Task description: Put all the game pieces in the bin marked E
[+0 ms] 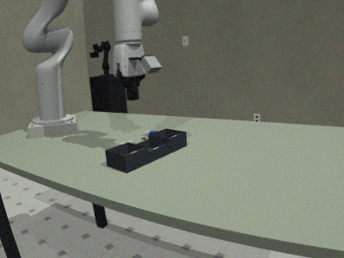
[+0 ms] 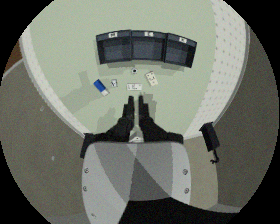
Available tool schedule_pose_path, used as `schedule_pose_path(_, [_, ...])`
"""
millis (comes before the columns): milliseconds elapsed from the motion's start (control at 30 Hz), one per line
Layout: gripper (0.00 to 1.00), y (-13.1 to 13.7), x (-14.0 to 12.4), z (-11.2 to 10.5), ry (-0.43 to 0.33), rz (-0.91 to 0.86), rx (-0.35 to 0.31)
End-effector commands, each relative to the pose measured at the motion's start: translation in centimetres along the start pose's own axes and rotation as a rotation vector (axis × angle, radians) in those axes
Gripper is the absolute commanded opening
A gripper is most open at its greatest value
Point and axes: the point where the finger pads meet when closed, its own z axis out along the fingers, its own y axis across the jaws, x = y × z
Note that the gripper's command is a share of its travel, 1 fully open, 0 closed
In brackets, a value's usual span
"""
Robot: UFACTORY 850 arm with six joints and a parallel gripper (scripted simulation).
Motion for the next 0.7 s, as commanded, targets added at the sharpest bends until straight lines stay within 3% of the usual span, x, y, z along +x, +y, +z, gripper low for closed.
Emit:
schedule_pose_path(0, [0.07, 1.8, 1.4, 1.3, 0.002, 0.000, 0.001])
schedule_pose_path(100, [0.07, 2.4, 1.7, 1.7, 0.002, 0.000, 0.001])
schedule_pose_path(567, [0.07, 10.8, 7.1, 7.8, 0.002, 0.000, 0.001])
schedule_pose_path(667, [0.07, 11.2, 7.4, 8.1, 0.002, 0.000, 0.001])
